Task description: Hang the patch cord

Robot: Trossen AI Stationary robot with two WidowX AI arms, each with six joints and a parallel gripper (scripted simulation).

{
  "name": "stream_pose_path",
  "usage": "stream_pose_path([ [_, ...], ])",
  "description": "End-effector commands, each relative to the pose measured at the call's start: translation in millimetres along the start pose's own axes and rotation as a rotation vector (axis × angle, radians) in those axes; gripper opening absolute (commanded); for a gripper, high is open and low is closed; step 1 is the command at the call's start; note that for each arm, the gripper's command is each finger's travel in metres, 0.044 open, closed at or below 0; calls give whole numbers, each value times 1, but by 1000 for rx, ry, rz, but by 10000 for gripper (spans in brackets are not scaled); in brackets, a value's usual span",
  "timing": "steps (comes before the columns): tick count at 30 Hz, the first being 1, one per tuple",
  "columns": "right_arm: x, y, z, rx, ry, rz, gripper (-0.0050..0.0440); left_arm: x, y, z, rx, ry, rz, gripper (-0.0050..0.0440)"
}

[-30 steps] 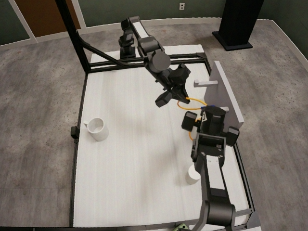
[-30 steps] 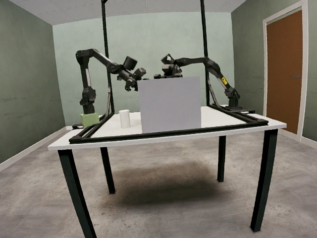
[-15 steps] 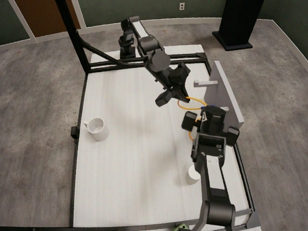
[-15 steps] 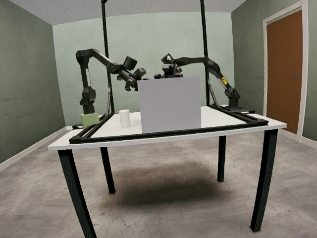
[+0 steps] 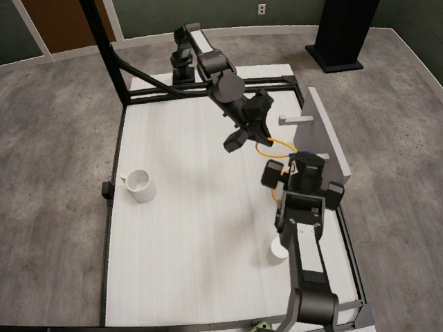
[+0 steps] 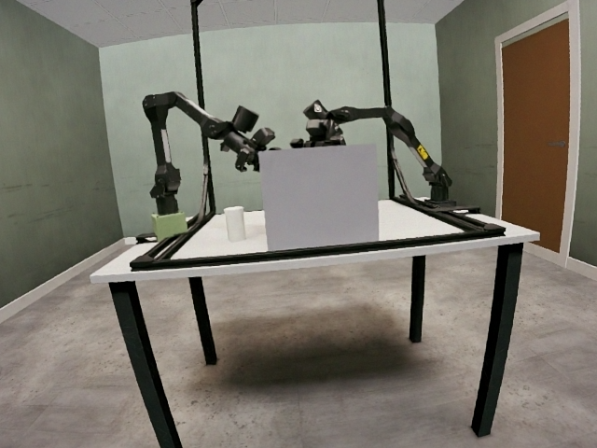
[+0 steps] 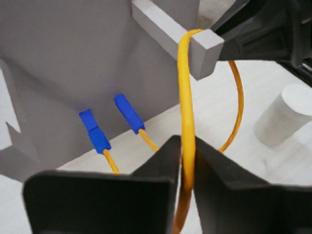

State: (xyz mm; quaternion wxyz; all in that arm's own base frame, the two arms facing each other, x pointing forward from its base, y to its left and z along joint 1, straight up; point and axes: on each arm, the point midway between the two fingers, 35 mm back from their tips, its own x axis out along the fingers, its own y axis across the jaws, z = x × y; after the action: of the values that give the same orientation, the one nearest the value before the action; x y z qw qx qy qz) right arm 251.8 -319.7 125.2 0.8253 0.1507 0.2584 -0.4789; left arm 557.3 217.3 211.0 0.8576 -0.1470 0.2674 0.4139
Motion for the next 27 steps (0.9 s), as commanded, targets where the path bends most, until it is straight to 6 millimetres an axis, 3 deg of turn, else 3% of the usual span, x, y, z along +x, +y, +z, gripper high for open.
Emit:
stream_pose_path([
  [1, -3, 0, 7, 2, -18, 2, 40, -8, -3, 9, -13, -20, -8, 25],
  [27, -3, 0, 7, 2, -18, 2, 40, -12, 0, 11, -13, -15, 11, 25],
])
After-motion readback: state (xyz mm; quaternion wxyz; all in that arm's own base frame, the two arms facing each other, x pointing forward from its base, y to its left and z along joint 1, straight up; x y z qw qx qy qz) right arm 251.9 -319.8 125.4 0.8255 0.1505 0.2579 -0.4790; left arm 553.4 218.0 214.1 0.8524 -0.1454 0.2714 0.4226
